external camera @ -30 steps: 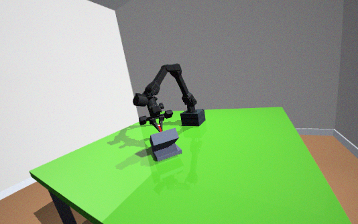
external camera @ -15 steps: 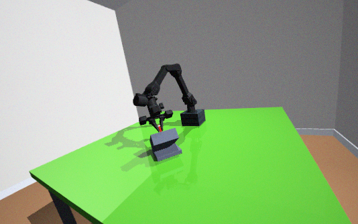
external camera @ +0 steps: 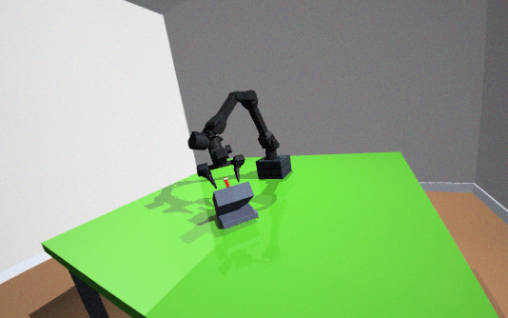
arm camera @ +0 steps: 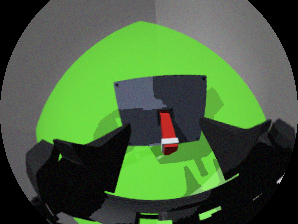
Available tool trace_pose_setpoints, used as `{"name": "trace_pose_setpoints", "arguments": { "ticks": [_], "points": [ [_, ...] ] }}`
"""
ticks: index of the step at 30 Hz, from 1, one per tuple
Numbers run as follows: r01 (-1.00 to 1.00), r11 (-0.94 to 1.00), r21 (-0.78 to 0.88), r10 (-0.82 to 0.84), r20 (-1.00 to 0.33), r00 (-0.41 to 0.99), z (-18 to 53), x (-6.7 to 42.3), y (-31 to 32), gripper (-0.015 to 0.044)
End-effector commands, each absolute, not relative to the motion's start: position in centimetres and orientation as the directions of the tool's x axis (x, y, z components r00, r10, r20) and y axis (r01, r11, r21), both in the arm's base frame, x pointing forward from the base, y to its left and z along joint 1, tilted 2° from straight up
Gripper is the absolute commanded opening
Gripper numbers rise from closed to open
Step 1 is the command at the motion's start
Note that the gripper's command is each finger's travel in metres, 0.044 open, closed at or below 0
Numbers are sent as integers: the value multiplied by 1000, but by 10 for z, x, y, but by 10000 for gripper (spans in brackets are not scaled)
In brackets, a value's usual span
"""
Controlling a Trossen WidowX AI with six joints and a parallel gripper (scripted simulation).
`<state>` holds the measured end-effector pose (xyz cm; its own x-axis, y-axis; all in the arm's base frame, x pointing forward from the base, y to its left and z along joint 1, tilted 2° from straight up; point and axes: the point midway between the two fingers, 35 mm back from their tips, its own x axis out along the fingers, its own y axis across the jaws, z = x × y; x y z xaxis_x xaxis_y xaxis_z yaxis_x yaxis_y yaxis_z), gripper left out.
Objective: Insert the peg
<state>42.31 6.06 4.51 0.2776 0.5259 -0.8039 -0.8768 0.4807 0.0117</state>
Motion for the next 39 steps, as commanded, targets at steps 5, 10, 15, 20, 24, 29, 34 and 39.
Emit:
{"name": "trace_pose_setpoints", "arguments": {
  "ticks": [5,10,15,20,24,29,34,39],
  "points": [
    [-877,481,5,525,-803,283,62,420,50,440],
    [-876,481,6,524,-803,283,72,417,42,440],
    [-876,482,6,523,-804,283,82,414,35,440],
    [-876,483,6,522,-805,283,92,411,28,440],
    [-875,484,6,522,-805,283,100,408,22,440],
    [-875,484,6,521,-805,283,109,404,15,440],
    [-875,485,6,521,-805,283,115,401,10,440],
    [-875,485,6,521,-806,282,122,398,5,440]
  ]
}}
